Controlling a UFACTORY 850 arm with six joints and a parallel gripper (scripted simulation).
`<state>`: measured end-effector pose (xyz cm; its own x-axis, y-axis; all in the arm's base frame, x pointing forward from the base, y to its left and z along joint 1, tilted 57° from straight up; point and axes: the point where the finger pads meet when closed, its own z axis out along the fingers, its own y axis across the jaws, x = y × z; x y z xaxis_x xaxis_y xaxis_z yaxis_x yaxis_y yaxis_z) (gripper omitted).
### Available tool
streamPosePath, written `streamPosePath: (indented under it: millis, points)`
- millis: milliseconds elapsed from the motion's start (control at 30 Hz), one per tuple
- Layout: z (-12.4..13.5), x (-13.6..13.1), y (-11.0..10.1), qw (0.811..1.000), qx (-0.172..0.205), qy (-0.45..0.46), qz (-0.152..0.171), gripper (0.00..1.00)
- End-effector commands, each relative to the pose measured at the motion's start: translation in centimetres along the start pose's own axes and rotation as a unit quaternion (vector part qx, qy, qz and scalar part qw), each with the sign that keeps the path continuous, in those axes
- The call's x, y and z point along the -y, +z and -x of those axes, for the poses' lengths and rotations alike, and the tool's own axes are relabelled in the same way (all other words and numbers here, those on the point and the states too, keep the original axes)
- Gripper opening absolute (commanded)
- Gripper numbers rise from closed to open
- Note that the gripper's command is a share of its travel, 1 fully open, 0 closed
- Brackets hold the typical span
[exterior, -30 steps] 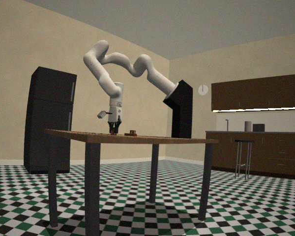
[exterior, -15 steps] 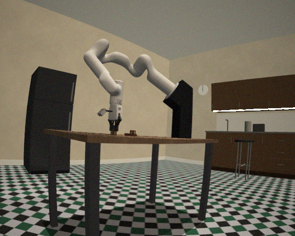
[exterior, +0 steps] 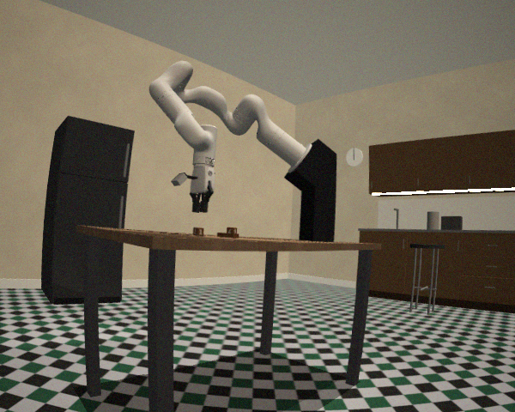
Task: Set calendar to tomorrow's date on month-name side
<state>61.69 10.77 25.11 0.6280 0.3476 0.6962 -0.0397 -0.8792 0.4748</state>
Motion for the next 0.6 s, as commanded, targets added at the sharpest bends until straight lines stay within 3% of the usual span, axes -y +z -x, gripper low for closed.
streamPosePath:
  millis: [0,133,167,567]
  points:
    - [-0.05,0.0,-1.21,1.0,0.0,0.0,0.0,0.47]
    - [-0.05,0.0,-1.38,1.0,0.0,0.0,0.0,0.47]
    - [-0.05,0.0,-1.38,1.0,0.0,0.0,0.0,1.0]
    - [-0.05,0.0,-1.38,1.0,0.0,0.0,0.0,1.0]
